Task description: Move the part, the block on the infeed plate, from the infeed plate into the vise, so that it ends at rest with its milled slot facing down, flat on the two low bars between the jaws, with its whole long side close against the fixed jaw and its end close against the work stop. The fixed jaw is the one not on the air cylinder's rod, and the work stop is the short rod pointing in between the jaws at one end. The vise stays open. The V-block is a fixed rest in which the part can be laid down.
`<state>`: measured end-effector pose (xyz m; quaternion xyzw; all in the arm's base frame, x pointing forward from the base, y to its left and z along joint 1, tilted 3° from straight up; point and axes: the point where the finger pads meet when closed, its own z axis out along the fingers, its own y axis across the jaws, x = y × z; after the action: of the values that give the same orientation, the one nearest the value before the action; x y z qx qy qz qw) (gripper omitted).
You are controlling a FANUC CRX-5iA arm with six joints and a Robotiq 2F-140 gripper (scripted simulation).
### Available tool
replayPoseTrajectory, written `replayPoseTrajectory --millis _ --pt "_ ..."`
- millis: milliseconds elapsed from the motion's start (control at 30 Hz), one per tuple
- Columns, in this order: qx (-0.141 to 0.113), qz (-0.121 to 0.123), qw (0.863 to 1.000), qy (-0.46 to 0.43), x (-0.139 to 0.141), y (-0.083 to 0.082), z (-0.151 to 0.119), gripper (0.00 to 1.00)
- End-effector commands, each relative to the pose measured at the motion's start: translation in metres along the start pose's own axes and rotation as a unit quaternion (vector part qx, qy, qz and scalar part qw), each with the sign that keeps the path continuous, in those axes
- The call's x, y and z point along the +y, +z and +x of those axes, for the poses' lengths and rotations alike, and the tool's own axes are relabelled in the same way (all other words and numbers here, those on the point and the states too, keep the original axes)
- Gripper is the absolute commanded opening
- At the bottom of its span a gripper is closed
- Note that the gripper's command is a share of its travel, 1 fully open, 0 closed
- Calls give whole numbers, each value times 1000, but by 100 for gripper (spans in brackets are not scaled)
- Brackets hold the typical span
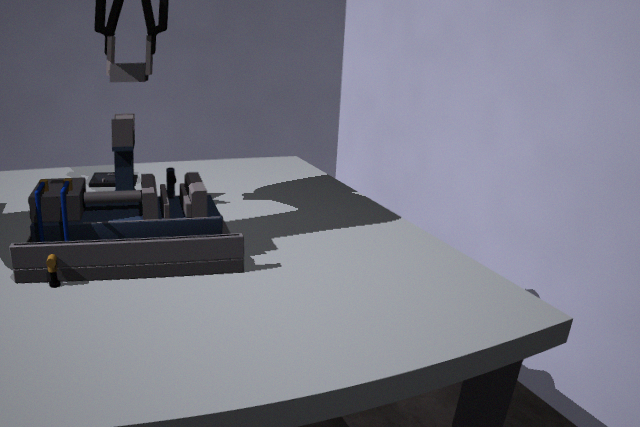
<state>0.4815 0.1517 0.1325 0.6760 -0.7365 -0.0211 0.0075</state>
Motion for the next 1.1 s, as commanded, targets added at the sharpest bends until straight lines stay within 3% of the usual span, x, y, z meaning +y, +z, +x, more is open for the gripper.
replayPoseTrajectory --millis 0,300,600,667,1067 --pt "0 0 999 35 -7 0 8 0" --pt "0 0 993 118 -22 -1 28 0" --pt "0 1 969 248 -44 -1 62 0" --pt "0 1 969 248 -44 -1 62 0" --pt "0 1 905 425 -70 -1 115 0"
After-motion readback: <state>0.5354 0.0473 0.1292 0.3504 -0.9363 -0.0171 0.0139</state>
